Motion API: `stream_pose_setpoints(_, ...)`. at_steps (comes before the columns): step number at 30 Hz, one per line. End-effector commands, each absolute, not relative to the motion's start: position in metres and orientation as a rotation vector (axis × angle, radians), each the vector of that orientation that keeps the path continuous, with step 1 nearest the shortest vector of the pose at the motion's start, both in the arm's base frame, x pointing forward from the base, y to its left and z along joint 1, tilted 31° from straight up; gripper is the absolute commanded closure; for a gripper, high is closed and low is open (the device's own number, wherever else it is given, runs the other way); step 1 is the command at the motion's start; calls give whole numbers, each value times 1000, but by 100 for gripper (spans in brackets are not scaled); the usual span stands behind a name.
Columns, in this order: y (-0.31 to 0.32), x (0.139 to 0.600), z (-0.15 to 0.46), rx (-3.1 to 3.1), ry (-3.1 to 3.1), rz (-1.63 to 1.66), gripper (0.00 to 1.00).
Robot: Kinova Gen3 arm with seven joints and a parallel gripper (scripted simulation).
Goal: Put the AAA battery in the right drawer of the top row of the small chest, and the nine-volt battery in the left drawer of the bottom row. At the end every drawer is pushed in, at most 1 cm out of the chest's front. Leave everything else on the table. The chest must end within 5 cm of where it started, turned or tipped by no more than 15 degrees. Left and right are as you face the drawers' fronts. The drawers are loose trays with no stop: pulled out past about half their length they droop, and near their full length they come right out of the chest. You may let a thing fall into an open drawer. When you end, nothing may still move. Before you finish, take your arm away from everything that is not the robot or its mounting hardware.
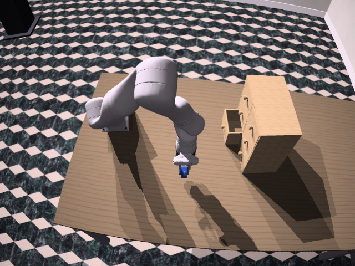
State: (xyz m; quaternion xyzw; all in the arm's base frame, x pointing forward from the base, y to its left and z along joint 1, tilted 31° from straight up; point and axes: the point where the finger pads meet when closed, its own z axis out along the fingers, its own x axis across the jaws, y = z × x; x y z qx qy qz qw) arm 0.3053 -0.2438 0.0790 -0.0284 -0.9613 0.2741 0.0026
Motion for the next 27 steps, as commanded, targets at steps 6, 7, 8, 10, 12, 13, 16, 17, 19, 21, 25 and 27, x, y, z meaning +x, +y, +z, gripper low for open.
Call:
stream_pose_setpoints(6,-228,313,109,-95,-3043,858,49)
stream_pose_setpoints(7,-227,313,111,-95,-3043,858,49)
stream_pose_setpoints(8,-226,313,113,-95,-3043,858,49)
stream_pose_setpoints(10,-225,313,115,-95,-3043,858,49)
stream_pose_setpoints(12,-224,313,116,-95,-3043,858,49)
stream_pose_setpoints(13,-224,313,116,-95,-3043,858,49)
stream_pose_setpoints(16,-224,313,116,-95,-3043,858,49)
stream_pose_setpoints(17,-224,313,116,-95,-3043,858,49)
stream_pose_setpoints(19,-224,313,116,-95,-3043,858,49)
stream_pose_setpoints(21,-224,313,116,-95,-3042,857,49)
stream_pose_setpoints(25,-221,317,114,-32,-3032,853,49)
stream_pose_setpoints(27,-216,322,110,60,-3015,847,49)
